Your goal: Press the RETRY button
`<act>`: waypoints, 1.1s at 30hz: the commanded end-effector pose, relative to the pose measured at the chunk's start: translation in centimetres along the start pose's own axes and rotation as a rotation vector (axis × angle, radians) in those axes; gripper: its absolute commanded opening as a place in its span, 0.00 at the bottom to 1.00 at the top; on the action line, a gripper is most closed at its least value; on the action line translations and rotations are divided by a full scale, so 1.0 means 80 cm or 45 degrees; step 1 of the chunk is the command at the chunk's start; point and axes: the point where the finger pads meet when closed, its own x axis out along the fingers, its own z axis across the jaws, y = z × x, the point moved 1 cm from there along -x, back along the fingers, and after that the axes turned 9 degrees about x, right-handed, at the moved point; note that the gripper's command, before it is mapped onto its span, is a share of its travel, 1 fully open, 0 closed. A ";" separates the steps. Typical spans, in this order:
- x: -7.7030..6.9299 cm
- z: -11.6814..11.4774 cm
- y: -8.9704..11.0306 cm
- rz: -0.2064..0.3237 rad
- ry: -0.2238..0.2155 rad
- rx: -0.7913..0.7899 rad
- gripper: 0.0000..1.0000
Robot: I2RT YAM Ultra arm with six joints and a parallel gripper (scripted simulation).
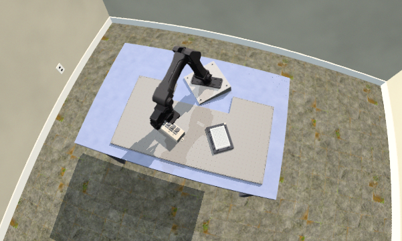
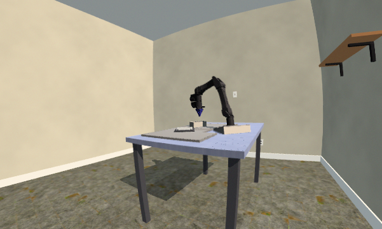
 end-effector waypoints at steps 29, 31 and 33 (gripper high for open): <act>0.017 0.003 -0.009 -0.039 -0.016 0.002 0.00; 0.017 0.003 -0.009 -0.039 -0.016 0.002 0.00; 0.017 0.003 -0.009 -0.039 -0.016 0.002 0.00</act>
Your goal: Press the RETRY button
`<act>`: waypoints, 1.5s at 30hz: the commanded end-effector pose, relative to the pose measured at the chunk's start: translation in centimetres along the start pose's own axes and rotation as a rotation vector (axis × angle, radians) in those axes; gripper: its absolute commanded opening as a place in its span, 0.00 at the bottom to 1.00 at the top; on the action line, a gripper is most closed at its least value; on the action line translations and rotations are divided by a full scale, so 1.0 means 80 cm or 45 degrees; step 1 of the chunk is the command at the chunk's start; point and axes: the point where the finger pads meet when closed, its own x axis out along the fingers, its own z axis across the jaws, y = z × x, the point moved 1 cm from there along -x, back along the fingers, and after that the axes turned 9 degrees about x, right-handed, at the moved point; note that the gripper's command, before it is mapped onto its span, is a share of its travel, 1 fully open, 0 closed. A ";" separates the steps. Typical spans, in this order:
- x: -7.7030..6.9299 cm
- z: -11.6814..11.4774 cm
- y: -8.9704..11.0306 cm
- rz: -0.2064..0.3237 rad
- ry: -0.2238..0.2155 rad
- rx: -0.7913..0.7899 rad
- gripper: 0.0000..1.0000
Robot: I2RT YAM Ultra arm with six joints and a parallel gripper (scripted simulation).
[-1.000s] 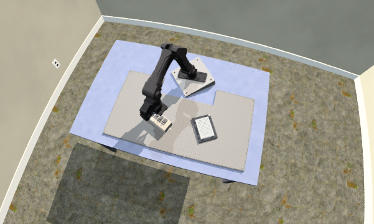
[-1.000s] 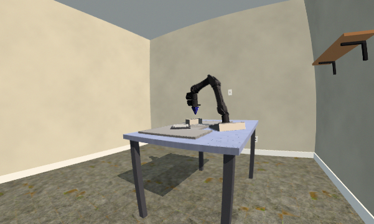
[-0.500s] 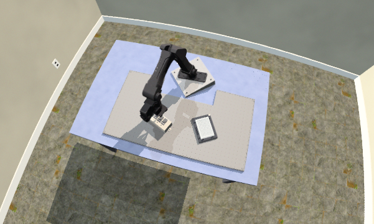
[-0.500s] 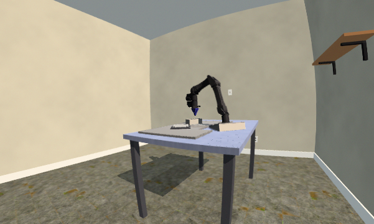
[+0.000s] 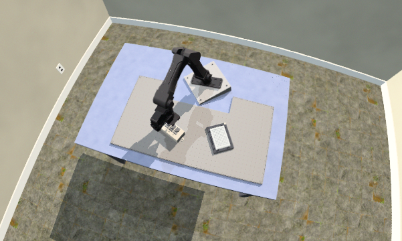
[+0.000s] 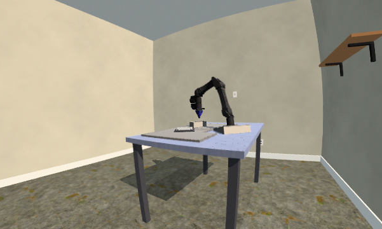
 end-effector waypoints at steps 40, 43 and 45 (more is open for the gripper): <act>-0.004 0.001 -0.004 -0.021 -0.010 0.001 0.00; -0.036 -0.008 -0.008 -0.051 -0.024 0.009 0.00; -0.048 -0.012 -0.008 -0.051 -0.024 0.009 0.00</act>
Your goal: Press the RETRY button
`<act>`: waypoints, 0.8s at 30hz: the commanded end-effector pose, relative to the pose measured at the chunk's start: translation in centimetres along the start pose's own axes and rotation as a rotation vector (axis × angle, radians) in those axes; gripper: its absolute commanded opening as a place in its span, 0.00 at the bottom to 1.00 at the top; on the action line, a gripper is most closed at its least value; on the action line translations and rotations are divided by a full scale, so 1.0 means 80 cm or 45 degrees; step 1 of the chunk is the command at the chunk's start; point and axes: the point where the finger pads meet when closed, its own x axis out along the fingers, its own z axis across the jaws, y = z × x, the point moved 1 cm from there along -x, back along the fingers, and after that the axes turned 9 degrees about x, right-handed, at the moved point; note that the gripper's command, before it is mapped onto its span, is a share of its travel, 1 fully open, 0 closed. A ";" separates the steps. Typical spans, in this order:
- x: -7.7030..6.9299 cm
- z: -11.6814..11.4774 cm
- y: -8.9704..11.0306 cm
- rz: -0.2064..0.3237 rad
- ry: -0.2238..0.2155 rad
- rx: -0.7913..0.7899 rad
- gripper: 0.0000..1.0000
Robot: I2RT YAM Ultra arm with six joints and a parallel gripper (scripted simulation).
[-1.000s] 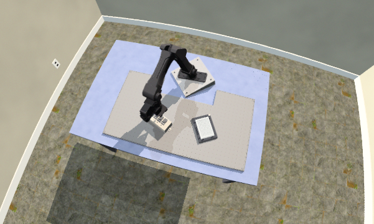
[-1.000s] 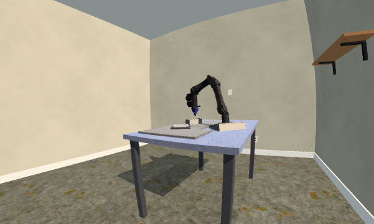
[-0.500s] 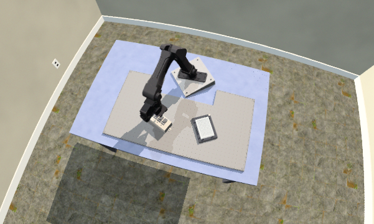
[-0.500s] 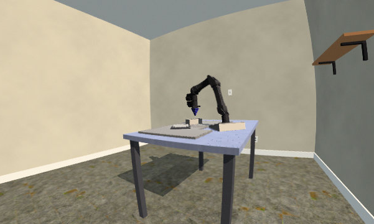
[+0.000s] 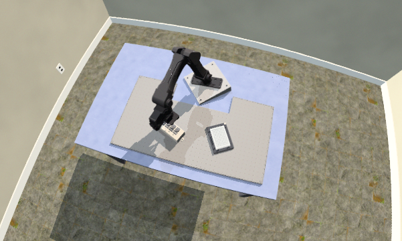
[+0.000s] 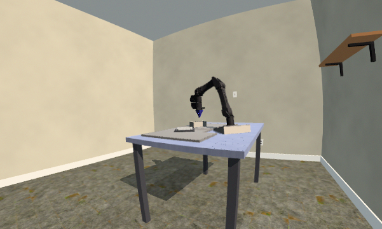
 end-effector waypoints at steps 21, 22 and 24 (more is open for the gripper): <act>-0.057 -0.014 -0.003 -0.021 -0.009 -0.002 0.00; -0.057 -0.014 -0.003 -0.021 -0.009 -0.002 0.00; -0.057 -0.014 -0.003 -0.021 -0.009 -0.002 0.00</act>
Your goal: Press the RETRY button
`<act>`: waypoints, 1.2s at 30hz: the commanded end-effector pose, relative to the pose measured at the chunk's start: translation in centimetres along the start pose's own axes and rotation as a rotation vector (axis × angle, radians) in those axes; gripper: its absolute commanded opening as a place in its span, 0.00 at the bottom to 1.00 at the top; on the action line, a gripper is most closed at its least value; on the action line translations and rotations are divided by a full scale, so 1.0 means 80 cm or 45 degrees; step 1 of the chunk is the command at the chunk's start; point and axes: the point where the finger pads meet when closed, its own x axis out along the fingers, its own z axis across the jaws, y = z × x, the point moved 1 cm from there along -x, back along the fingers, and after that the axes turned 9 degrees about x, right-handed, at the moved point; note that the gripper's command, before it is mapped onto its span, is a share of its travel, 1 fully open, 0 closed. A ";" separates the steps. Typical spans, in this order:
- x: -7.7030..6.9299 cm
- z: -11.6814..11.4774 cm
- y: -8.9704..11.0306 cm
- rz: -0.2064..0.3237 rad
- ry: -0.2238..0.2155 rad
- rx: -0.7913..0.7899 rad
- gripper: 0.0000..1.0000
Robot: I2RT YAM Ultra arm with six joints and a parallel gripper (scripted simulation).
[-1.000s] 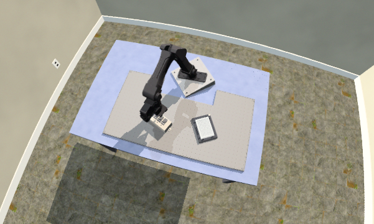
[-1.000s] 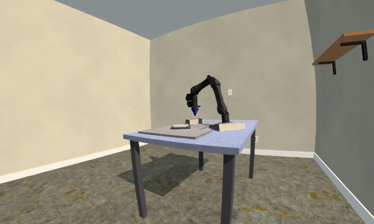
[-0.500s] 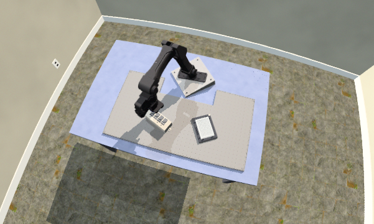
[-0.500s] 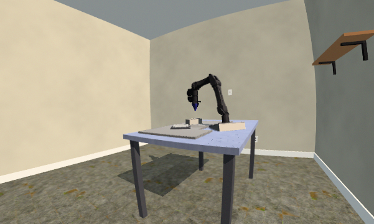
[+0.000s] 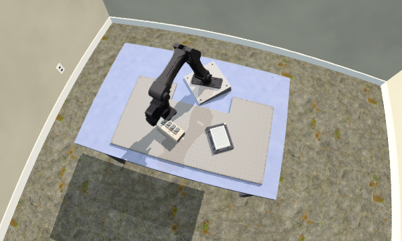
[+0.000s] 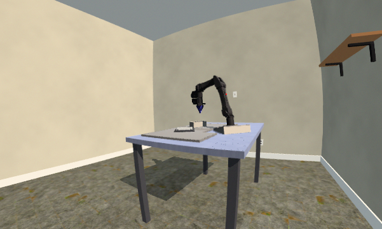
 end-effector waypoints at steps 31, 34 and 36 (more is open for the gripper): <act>0.037 -0.002 0.004 0.033 0.001 -0.002 0.00; 0.042 -0.002 0.004 0.032 0.001 -0.005 0.00; 0.045 -0.001 0.004 0.033 0.000 -0.006 0.00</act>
